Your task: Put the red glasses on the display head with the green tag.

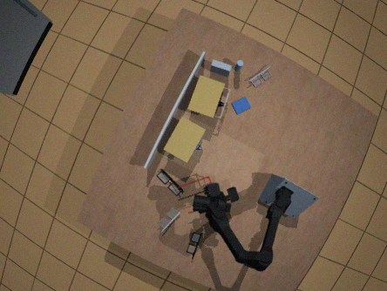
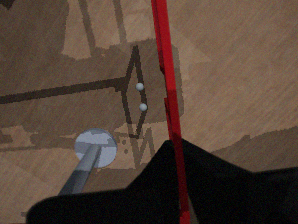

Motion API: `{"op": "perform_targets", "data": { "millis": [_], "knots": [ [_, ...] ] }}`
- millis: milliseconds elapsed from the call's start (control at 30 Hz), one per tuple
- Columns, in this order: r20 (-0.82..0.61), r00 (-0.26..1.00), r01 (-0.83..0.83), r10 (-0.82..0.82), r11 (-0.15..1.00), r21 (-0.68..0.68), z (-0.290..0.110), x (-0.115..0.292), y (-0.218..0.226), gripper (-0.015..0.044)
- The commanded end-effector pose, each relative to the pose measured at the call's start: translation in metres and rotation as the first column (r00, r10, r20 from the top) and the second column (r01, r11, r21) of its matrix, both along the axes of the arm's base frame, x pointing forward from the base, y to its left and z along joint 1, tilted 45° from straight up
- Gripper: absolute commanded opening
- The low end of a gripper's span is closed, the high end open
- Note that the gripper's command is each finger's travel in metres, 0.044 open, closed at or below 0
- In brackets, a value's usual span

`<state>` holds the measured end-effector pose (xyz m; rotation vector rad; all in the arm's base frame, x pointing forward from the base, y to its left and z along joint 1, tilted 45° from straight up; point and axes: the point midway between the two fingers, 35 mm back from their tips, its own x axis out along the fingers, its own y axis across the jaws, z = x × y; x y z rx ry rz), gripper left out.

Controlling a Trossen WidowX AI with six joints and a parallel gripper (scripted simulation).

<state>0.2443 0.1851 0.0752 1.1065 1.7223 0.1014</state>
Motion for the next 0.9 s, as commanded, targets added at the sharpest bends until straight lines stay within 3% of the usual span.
{"op": "perform_targets", "data": {
  "millis": [0,867],
  "knots": [
    [0.0,1.0,0.0,0.0,1.0,0.003,-0.0015,0.0025,-0.0016,0.0],
    [0.0,1.0,0.0,0.0,1.0,0.003,-0.0005,0.0005,-0.0008,0.0]
  ]
}}
